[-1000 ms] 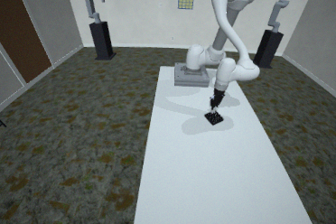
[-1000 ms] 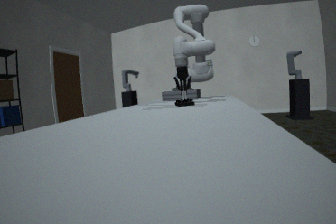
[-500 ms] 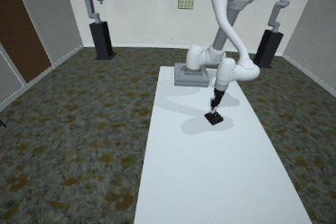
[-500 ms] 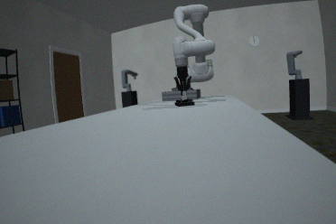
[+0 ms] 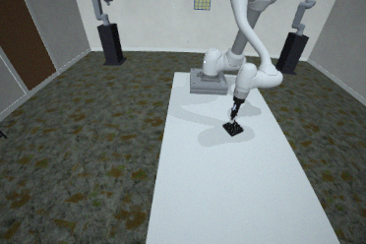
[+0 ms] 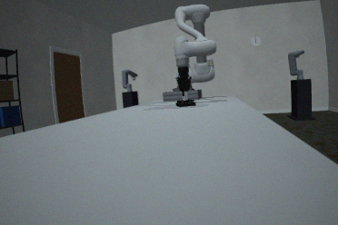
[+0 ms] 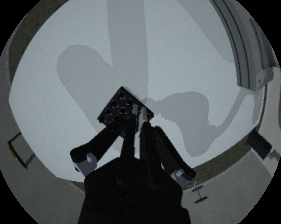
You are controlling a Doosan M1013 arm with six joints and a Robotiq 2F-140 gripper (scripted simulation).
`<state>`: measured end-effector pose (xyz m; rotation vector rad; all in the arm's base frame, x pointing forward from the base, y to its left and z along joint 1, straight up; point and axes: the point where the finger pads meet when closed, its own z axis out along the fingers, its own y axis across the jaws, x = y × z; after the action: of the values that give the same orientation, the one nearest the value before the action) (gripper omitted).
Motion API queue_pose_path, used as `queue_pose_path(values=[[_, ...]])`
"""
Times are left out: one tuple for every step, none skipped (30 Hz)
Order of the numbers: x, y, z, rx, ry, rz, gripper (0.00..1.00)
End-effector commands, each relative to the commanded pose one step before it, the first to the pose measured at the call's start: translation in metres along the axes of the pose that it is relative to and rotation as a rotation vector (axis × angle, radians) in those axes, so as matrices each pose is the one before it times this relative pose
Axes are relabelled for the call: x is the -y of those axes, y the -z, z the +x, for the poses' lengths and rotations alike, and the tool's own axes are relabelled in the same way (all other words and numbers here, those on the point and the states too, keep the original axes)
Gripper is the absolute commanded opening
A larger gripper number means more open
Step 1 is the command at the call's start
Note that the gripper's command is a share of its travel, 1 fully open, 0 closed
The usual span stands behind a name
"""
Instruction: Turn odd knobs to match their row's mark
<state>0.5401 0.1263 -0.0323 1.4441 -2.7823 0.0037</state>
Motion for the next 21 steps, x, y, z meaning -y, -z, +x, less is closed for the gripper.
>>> queue_pose_path(values=[[0.00000,0.00008,-0.00001,0.00272,0.03467,-0.00266,0.05],[0.00000,0.00000,0.00000,0.00000,0.02509,0.00000,0.05],[0.00000,0.00000,0.00000,0.00000,0.02542,0.00000,0.05],[0.00000,0.00000,0.00000,0.00000,0.02572,0.00000,0.05],[0.00000,0.00000,0.00000,0.00000,0.02600,0.00000,0.05],[0.00000,0.00000,0.00000,0.00000,0.02624,0.00000,0.05],[0.00000,0.00000,0.00000,0.00000,0.02645,0.00000,0.05],[0.00000,0.00000,0.00000,0.00000,0.02662,0.00000,0.05],[0.00000,0.00000,0.00000,0.00000,0.02677,0.00000,0.05],[0.00000,0.00000,0.00000,0.00000,0.02688,0.00000,0.05],[0.00000,0.00000,0.00000,0.00000,0.02697,0.00000,0.05],[0.00000,0.00000,0.00000,0.00000,0.02702,0.00000,0.05],[0.00000,0.00000,0.00000,0.00000,0.02703,0.00000,0.05],[0.00000,0.00000,0.00000,0.00000,0.02702,0.00000,0.05],[0.00000,0.00000,0.00000,0.00000,0.02697,0.00000,0.05],[0.00000,0.00000,0.00000,0.00000,0.00000,0.00000,0.05],[0.00000,0.00000,0.00000,0.00000,0.00000,0.00000,0.05],[0.00000,0.00000,0.00000,0.00000,0.02688,0.00000,0.05],[0.00000,0.00000,0.00000,0.00000,0.02677,0.00000,0.05],[0.00000,0.00000,0.00000,0.00000,0.02662,0.00000,0.05],[0.00000,0.00000,0.00000,0.00000,0.02645,0.00000,0.05]])
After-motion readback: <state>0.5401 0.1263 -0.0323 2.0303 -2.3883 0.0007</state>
